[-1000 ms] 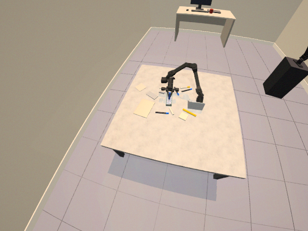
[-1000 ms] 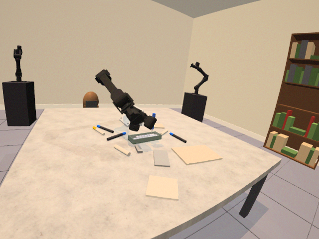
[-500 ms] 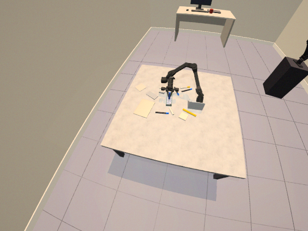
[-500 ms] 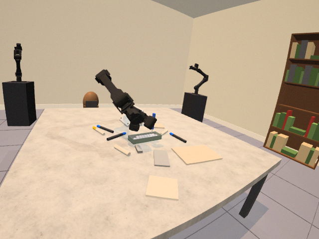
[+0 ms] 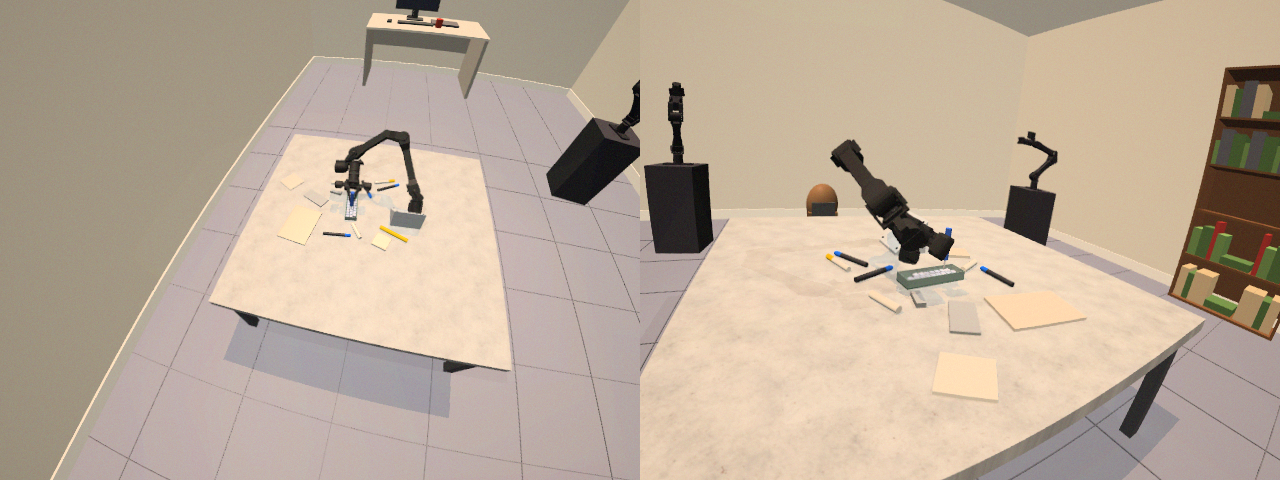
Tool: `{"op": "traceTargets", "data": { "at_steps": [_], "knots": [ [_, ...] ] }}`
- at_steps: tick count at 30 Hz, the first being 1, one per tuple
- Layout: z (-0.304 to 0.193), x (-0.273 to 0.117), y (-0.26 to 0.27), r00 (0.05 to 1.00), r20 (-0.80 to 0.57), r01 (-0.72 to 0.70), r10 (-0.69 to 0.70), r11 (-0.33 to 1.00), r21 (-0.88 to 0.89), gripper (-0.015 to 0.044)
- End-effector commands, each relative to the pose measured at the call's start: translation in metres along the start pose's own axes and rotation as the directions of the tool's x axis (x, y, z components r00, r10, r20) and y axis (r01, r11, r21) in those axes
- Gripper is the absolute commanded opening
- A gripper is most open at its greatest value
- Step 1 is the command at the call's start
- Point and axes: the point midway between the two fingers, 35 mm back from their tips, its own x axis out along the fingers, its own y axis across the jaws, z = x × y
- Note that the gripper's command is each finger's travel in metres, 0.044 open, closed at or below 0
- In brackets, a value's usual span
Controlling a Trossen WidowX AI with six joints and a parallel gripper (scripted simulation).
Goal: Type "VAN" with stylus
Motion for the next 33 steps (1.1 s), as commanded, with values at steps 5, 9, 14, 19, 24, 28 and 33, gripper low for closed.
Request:
{"op": "traceTargets", "data": {
  "at_steps": [5,9,14,19,24,28,33],
  "knots": [
    [0.0017,0.0011,0.0,1.0,0.001,0.0,0.0,1.0,-0.004,0.0081],
    [0.0017,0.0011,0.0,1.0,0.001,0.0,0.0,1.0,-0.004,0.0081],
    [0.0014,0.0017,-0.001,1.0,0.001,0.0,0.0,1.0,-0.004,0.0081],
    [0.0014,0.0021,-0.0014,1.0,0.001,0.0,0.0,1.0,-0.004,0.0081],
    [0.0042,0.0037,-0.0014,1.0,0.001,0.0,0.0,1.0,-0.004,0.0081],
    [0.0062,0.0048,-0.0014,1.0,0.002,0.0,0.0,1.0,-0.004,0.0081],
    [0.0081,0.0059,-0.0014,1.0,0.002,0.0,0.0,1.0,-0.004,0.0081]
  ]
}}
